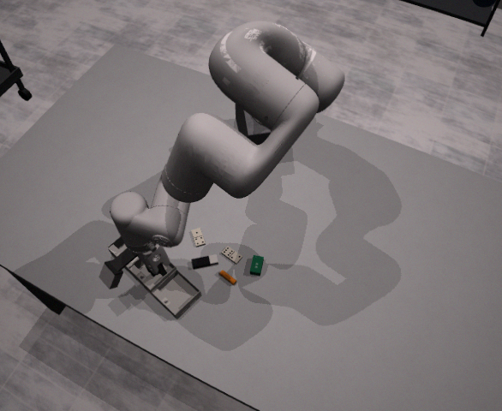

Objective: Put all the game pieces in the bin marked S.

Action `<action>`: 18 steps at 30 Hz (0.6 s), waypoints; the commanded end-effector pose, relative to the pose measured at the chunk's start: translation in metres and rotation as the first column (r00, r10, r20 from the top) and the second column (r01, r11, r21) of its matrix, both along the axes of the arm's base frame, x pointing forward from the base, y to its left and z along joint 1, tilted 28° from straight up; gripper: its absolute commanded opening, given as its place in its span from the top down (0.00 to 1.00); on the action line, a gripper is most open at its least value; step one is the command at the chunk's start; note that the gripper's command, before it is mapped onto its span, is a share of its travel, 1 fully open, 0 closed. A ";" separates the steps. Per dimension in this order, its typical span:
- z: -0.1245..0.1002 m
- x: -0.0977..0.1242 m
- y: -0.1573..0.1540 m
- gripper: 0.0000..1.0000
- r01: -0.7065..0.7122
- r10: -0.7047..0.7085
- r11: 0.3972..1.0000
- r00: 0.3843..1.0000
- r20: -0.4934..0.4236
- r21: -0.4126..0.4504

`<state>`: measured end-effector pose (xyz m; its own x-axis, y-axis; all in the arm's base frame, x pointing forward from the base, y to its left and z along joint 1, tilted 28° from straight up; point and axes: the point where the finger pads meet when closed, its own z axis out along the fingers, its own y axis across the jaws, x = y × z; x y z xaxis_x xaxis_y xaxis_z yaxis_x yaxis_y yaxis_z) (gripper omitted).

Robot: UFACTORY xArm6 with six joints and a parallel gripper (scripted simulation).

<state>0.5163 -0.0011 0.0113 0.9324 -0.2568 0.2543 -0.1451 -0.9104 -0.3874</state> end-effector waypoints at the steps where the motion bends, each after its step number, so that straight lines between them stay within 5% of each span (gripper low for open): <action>1: 0.001 0.001 -0.001 0.93 0.001 -0.001 1.000 1.000 0.003 -0.001; 18: 0.005 0.000 -0.002 0.93 0.001 -0.001 1.000 1.000 0.003 -0.001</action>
<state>0.5157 -0.0013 0.0119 0.9326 -0.2567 0.2536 -0.1452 -0.9104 -0.3875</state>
